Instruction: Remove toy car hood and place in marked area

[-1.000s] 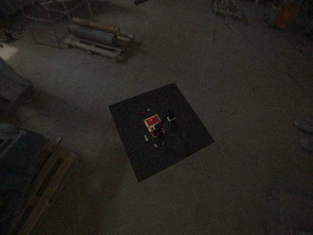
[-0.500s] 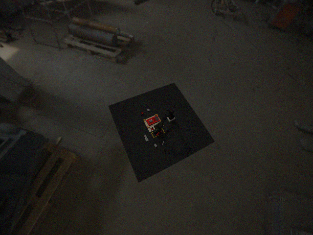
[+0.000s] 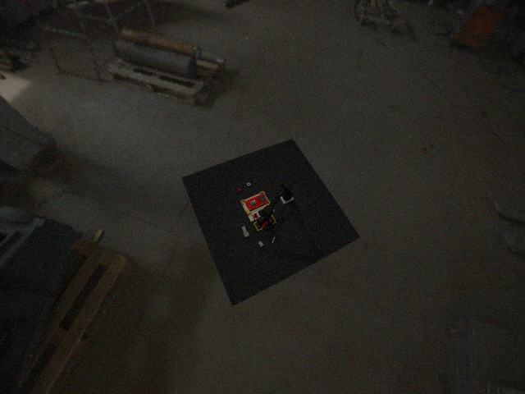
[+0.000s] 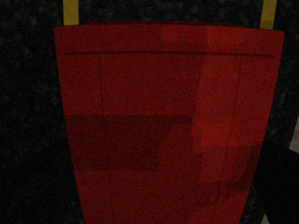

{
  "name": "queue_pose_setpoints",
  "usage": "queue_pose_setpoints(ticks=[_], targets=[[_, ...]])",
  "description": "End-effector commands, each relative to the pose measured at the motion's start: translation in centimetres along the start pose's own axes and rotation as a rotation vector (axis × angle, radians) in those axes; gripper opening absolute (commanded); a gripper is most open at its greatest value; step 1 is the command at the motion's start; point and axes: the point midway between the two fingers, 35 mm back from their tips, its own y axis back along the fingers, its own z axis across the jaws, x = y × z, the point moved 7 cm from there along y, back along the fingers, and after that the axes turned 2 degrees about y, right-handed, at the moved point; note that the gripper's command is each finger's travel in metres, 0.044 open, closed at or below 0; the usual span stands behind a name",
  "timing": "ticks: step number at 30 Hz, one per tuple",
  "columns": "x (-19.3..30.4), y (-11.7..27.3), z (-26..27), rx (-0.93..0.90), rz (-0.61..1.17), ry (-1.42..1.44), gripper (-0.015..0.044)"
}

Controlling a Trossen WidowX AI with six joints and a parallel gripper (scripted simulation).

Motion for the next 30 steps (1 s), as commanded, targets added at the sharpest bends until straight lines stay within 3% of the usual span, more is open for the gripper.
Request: queue_pose_setpoints(ticks=[1, 15, 22, 30], targets=[[0.0, 0.1, 0.0, 0.0, -0.001, 0.0, 0.0079], [0.0, 0.3, 0.0, 0.0, -0.001, 0.0, 0.044], [0.0, 6.9, 0.0, 0.0, -0.004, 0.0, 0.044], [0.0, 7.1, 0.0, 0.0, -0.004, 0.0, 0.044]])
